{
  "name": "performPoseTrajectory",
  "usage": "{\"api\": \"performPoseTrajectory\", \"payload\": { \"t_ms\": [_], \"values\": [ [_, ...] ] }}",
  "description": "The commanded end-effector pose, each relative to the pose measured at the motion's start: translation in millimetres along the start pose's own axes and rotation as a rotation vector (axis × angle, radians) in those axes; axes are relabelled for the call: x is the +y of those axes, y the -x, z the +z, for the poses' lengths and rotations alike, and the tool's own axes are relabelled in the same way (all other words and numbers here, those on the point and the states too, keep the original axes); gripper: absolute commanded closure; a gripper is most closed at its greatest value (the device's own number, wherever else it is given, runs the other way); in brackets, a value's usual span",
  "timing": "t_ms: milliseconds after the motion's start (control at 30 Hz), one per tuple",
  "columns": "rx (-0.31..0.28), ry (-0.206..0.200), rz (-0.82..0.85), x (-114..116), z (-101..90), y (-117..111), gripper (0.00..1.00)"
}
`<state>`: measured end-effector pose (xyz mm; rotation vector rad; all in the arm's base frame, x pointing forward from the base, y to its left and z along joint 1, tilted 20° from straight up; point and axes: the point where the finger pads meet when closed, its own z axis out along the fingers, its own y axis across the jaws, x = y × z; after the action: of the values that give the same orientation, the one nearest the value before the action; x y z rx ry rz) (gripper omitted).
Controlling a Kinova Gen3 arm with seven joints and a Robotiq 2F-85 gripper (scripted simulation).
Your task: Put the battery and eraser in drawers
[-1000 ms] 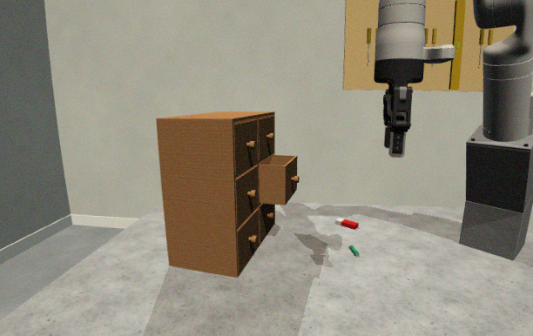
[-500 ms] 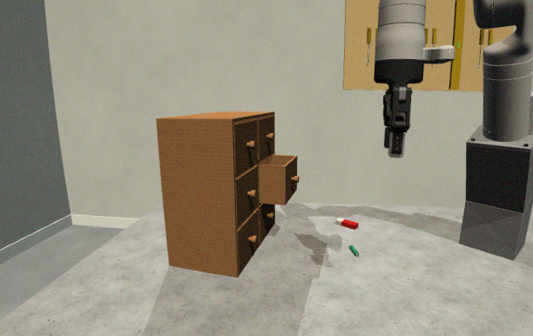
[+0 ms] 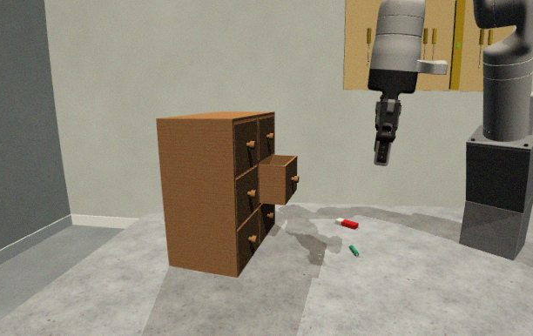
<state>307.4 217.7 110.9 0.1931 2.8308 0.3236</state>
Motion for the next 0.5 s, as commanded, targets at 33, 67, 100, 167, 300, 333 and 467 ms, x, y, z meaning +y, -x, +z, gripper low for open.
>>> {"api": "performPoseTrajectory", "payload": {
  "t_ms": [33,67,100,167,300,333,467],
  "values": [
    [-0.027,-0.043,-0.001,-5.5,12.8,1.4,0.0],
    [-0.04,-0.054,0.003,-7.1,15.7,3.6,0.0],
    [-0.04,-0.054,0.003,-7.1,15.7,3.6,0.0],
    [-0.054,-0.065,0.007,-8.8,18.7,6.0,0.0],
    [-0.119,-0.109,0.024,-15.6,31.0,16.4,0.0],
    [-0.137,-0.12,0.028,-17.3,34.1,19.2,0.0],
    [-0.218,-0.161,0.043,-23.7,46.2,31.0,0.0]
  ]
}}
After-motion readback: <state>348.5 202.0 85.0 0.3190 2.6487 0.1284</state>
